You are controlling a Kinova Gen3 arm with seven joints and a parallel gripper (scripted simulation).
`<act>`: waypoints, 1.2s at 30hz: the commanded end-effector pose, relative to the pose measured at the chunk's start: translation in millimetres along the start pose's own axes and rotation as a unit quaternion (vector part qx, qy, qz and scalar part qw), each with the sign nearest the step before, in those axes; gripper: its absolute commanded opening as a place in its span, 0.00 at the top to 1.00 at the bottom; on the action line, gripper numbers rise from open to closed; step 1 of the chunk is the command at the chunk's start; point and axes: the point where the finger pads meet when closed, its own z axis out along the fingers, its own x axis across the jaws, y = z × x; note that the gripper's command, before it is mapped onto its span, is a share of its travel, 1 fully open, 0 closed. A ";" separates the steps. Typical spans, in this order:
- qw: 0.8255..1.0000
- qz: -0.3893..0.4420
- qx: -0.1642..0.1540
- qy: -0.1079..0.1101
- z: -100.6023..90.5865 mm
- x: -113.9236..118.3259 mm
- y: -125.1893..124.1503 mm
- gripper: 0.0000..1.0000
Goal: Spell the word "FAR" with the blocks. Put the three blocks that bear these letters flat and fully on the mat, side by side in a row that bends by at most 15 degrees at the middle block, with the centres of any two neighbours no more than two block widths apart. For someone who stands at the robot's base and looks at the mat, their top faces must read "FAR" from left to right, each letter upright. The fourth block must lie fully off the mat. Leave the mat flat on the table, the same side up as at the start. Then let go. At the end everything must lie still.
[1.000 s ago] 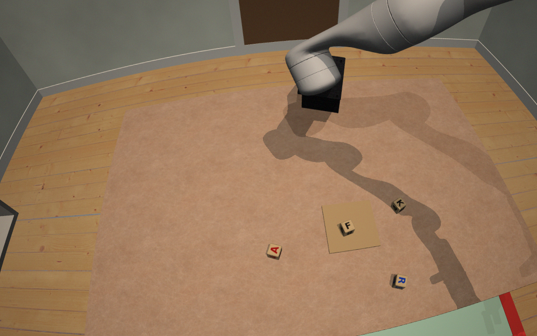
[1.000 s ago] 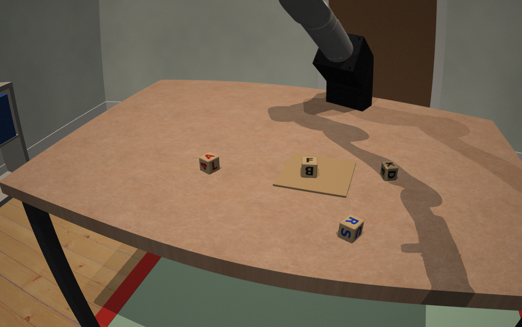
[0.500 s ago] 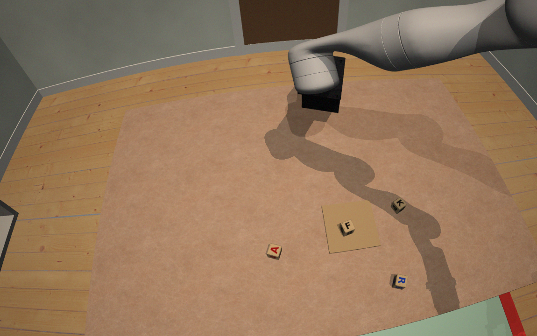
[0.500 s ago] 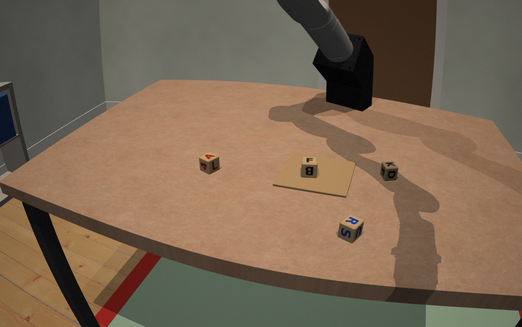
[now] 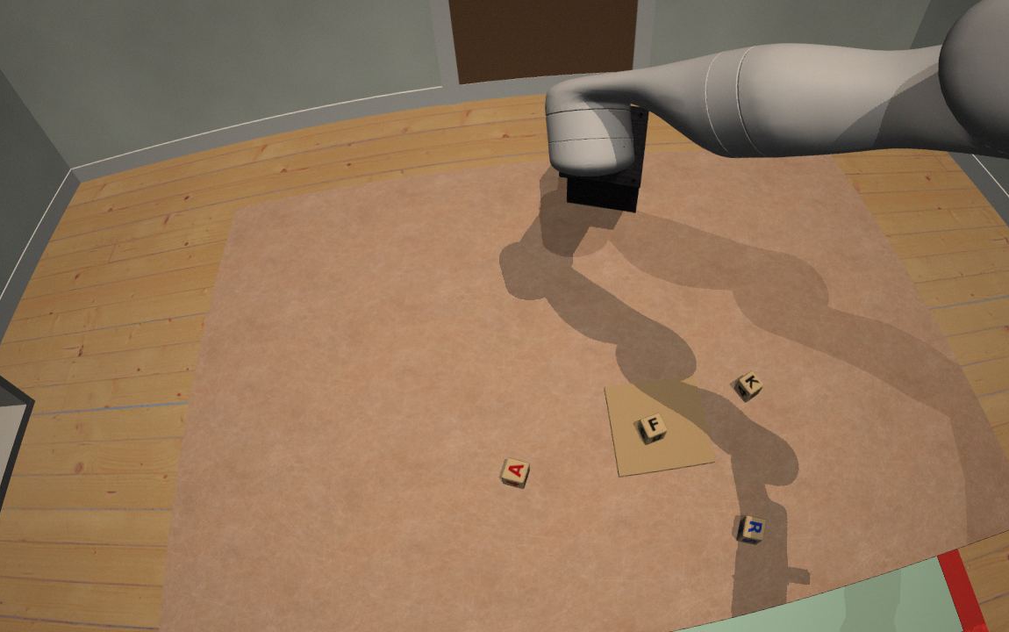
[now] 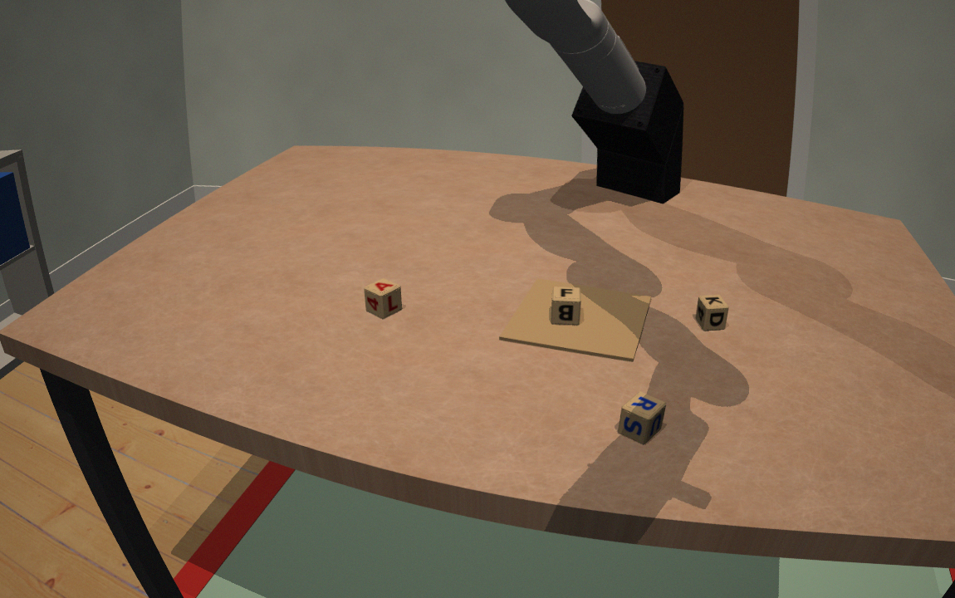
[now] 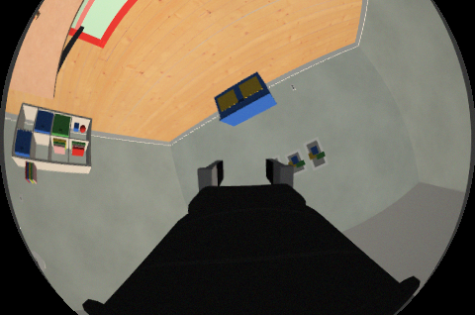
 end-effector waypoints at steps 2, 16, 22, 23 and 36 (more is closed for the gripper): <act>0.996 0.081 0.003 -0.036 15.3 -41.2 16.6 0.00; 0.936 0.308 -0.016 -0.170 43.8 -194.3 25.7 0.00; 0.901 0.376 -0.025 -0.215 46.2 -248.9 17.7 0.00; 0.889 0.396 -0.028 -0.229 46.1 -266.2 14.1 0.00; 0.677 0.618 -0.088 -0.391 8.3 -476.0 -67.3 0.00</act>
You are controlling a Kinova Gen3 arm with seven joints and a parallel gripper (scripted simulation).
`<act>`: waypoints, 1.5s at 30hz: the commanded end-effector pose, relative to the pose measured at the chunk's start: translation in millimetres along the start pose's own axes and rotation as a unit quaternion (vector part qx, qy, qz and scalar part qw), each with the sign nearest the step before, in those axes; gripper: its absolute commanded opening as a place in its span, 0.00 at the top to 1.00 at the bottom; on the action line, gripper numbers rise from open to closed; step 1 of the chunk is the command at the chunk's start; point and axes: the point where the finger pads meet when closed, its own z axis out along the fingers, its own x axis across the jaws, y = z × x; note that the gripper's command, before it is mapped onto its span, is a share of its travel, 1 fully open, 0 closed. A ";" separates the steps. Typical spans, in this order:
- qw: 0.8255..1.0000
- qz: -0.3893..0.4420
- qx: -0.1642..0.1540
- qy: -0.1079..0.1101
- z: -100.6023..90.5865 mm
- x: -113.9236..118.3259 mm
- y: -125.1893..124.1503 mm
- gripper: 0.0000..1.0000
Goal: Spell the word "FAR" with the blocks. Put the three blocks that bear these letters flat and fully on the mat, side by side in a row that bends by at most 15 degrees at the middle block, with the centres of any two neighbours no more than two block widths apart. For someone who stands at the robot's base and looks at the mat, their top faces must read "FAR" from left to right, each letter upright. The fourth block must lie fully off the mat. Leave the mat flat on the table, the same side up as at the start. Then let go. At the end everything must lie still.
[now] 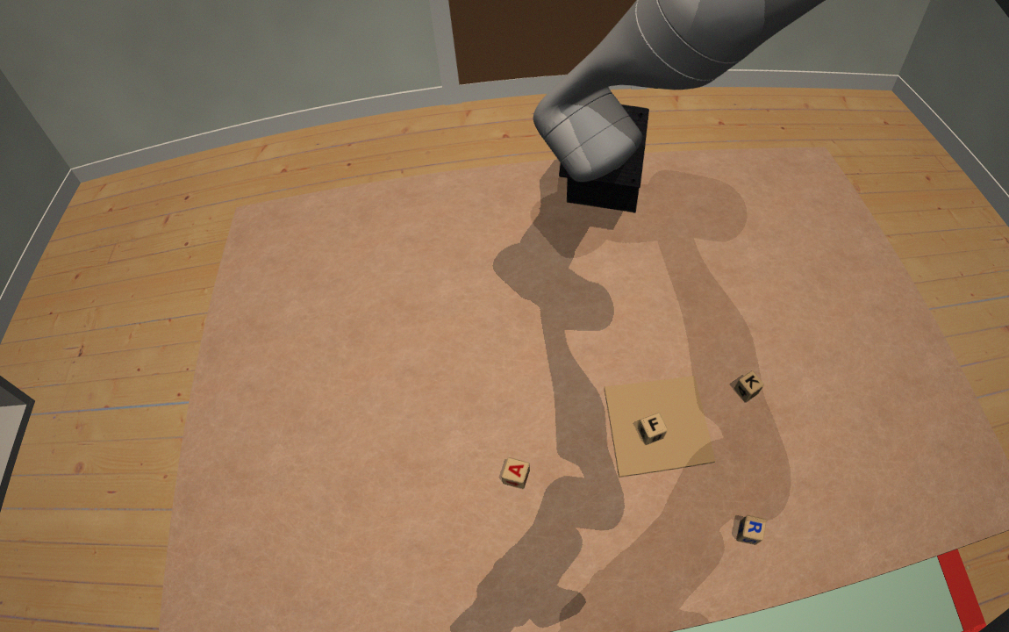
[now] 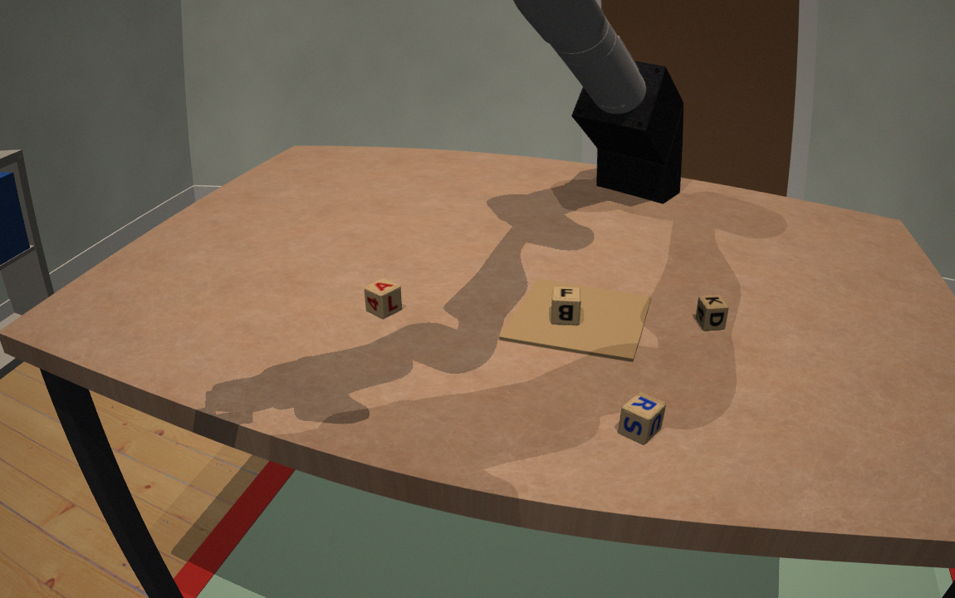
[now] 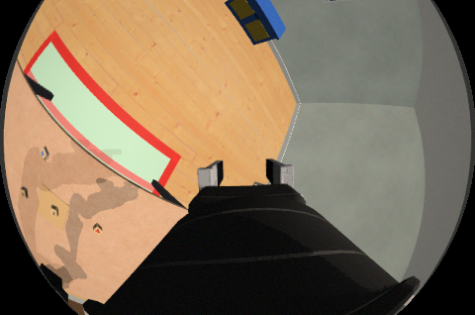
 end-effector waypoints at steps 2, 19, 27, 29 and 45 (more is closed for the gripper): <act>0.998 0.040 -0.015 -0.036 16.1 -30.4 30.7 0.00; 0.915 0.338 -0.127 -0.182 81.6 -191.2 176.2 0.00; 0.848 0.448 -0.173 -0.225 87.7 -263.3 219.0 0.00; 0.827 0.476 -0.185 -0.235 87.6 -282.3 228.3 0.00; 0.689 0.623 -0.247 -0.277 76.7 -388.6 266.2 0.00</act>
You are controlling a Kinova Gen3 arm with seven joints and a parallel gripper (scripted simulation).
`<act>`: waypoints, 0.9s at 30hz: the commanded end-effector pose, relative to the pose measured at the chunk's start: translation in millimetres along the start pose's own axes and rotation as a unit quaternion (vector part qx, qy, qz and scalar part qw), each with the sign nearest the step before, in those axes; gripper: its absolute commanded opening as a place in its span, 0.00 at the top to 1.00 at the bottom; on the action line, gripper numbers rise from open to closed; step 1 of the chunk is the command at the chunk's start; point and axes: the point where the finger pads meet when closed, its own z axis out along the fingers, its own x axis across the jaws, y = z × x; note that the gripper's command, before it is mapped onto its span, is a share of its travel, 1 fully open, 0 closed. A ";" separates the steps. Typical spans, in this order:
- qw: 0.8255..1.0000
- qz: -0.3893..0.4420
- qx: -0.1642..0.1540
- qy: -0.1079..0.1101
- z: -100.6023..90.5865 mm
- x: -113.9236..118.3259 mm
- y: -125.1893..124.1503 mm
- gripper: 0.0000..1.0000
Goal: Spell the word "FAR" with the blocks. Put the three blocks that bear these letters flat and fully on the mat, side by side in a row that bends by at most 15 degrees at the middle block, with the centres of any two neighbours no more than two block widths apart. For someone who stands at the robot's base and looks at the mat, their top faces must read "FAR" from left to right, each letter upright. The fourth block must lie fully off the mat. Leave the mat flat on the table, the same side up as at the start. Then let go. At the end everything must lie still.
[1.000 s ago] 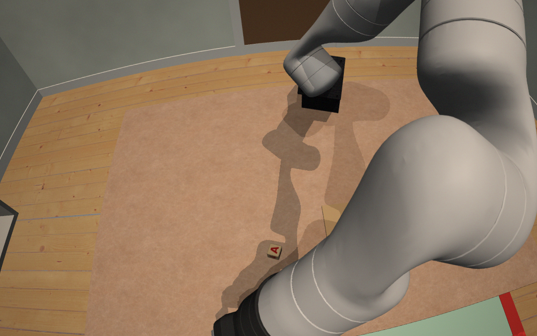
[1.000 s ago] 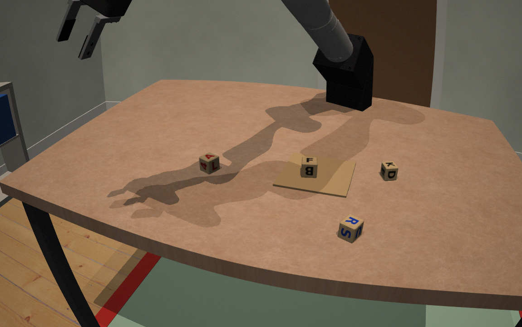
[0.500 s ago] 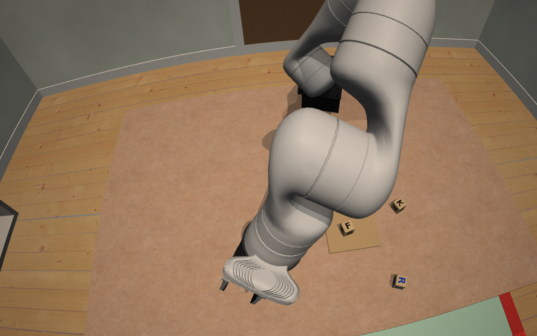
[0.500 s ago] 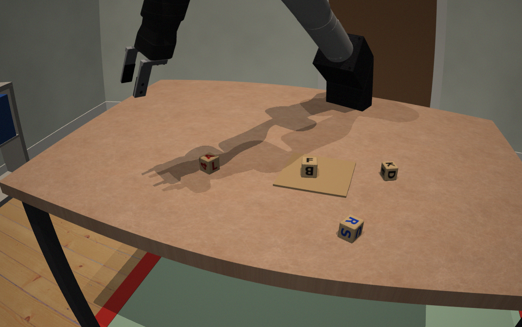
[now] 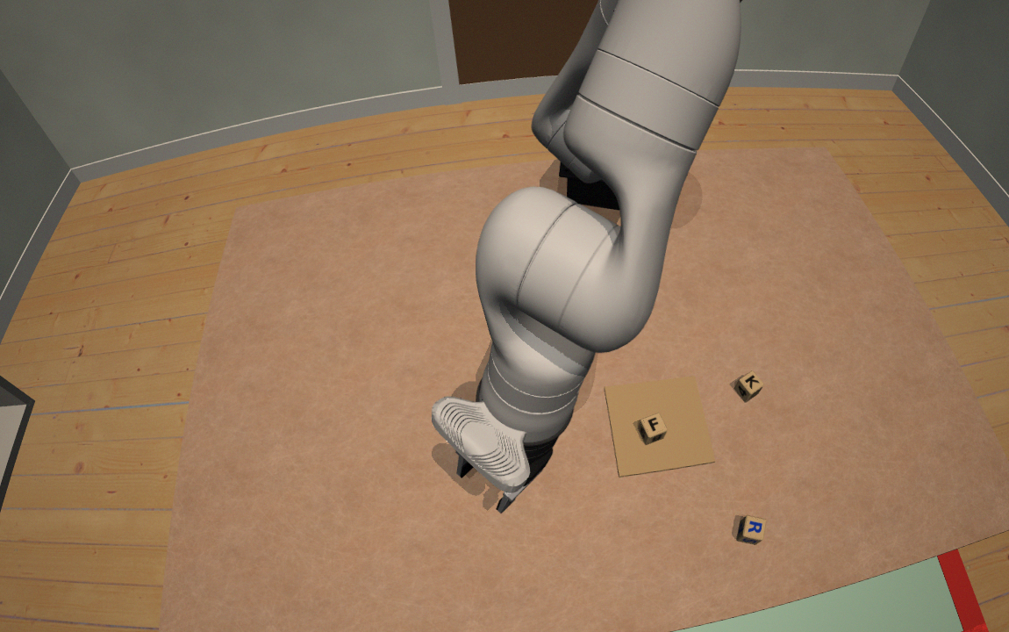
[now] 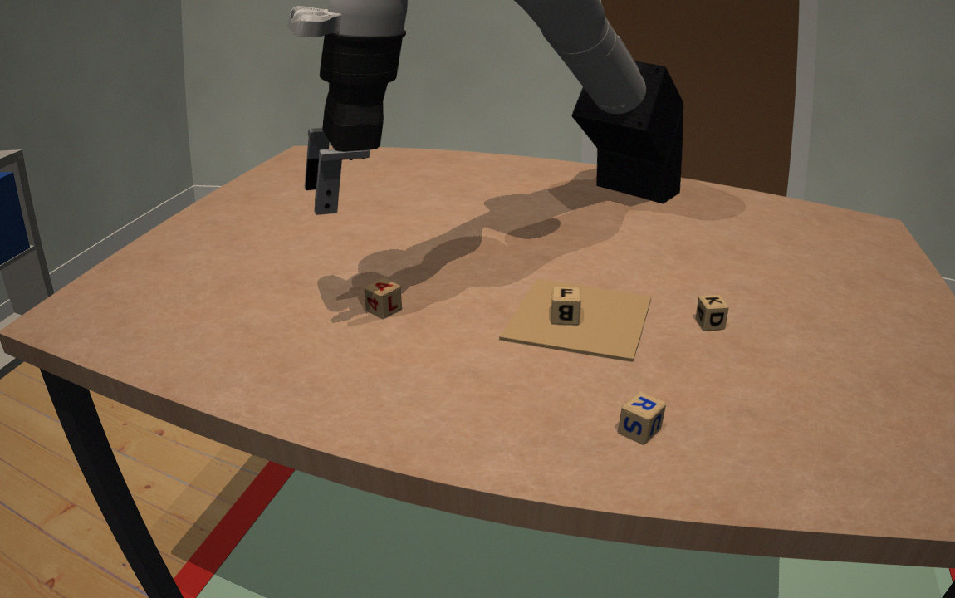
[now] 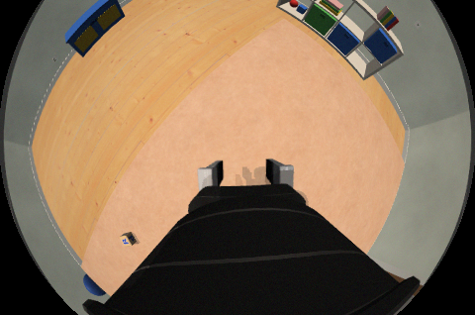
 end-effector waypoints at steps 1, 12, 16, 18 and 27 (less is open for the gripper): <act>1.000 0.021 -0.019 -0.007 10.9 3.8 21.2 0.00; 0.993 0.104 -0.042 -0.031 31.9 6.2 58.5 0.00; 0.989 0.132 -0.050 -0.039 38.4 6.0 70.8 0.00; 0.987 0.144 -0.053 -0.043 41.1 5.7 76.0 0.00; 0.981 0.175 -0.060 -0.051 47.8 4.6 89.1 0.00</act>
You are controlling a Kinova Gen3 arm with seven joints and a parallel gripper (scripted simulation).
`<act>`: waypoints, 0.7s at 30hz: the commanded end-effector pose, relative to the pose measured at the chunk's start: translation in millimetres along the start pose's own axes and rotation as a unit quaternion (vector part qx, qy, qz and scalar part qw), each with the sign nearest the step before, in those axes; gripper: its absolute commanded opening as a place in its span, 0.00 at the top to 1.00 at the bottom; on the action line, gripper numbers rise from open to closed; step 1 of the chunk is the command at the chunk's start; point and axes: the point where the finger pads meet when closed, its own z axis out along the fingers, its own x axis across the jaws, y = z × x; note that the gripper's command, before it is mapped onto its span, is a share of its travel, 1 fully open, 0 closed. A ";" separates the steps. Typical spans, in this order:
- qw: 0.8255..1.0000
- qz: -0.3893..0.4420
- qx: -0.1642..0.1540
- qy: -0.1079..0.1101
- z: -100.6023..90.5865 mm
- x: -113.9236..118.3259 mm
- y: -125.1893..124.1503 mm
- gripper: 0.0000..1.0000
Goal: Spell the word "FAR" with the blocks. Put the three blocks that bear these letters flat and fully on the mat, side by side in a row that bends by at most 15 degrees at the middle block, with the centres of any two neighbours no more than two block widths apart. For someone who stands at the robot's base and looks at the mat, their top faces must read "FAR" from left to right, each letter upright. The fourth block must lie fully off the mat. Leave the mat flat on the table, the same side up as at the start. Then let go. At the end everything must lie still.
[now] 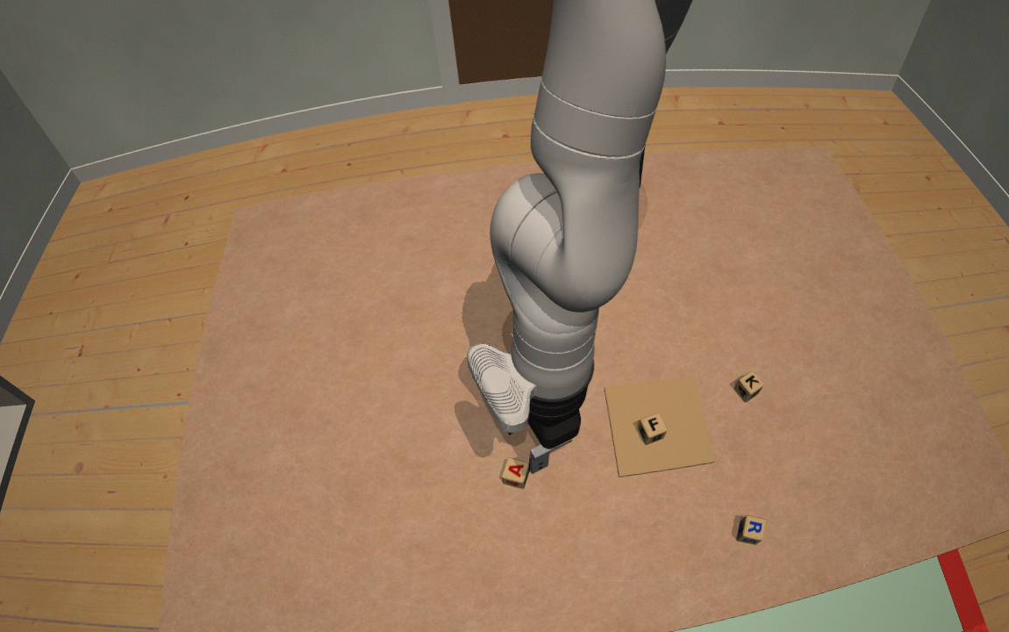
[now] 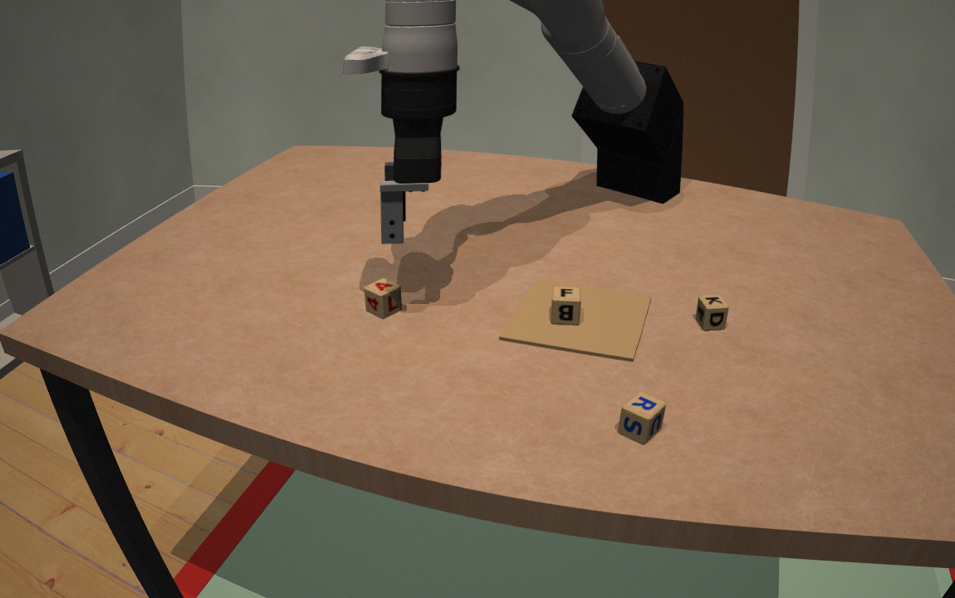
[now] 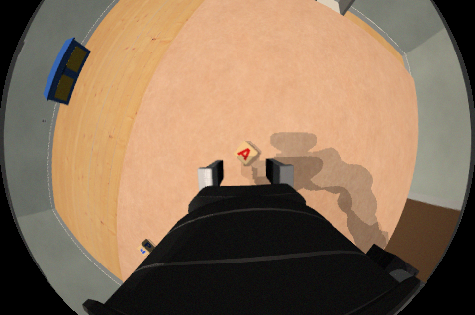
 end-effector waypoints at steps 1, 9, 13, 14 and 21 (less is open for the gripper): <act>1.000 0.002 -0.008 -0.003 2.8 -0.4 7.2 0.00; 1.000 0.018 -0.012 -0.008 6.8 1.4 13.2 0.00; 1.000 0.021 -0.013 -0.008 7.5 1.7 14.3 0.00; 1.000 0.021 -0.013 -0.009 7.6 1.7 14.5 0.00; 1.000 0.022 -0.013 -0.009 7.8 1.8 14.7 0.00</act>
